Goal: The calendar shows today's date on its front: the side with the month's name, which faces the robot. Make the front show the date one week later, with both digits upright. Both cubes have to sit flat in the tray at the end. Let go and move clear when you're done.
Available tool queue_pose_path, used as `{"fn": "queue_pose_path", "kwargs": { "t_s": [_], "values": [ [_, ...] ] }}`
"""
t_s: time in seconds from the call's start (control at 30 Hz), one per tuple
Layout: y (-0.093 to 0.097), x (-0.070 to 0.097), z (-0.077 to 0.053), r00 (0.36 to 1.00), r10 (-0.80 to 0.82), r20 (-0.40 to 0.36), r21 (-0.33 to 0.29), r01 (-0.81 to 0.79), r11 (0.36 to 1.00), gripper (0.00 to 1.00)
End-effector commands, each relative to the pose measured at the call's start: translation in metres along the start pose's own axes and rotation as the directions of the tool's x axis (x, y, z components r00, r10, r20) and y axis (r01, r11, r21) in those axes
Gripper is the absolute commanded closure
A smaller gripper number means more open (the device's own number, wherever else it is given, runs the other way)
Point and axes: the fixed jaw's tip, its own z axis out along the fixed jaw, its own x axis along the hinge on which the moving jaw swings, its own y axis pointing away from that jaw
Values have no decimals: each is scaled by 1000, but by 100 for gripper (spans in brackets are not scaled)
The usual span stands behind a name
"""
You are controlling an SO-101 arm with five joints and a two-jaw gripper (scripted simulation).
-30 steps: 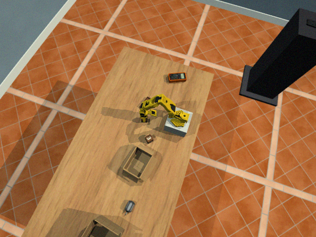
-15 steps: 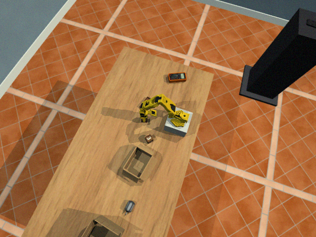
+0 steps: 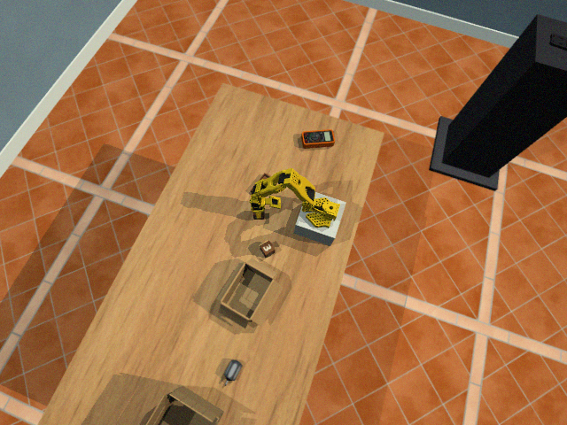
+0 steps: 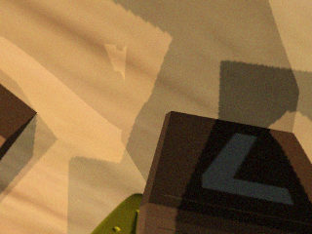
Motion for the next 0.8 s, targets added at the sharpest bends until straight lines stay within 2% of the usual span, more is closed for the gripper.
{"fn": "queue_pose_path", "kwargs": {
  "t_s": [0.0,0.13,0.2,0.47,0.77],
  "values": [
    [0,2,-10,1000,3,-4,1,-3,1000,100],
    [1,2,-22,1000,3,-4,1,-3,1000,100],
    [1,2,-22,1000,3,-4,1,-3,1000,100],
    [2,2,-43,1000,3,-4,1,-3,1000,100],
    [2,1,-47,1000,3,-4,1,-3,1000,100]
  ]
}}
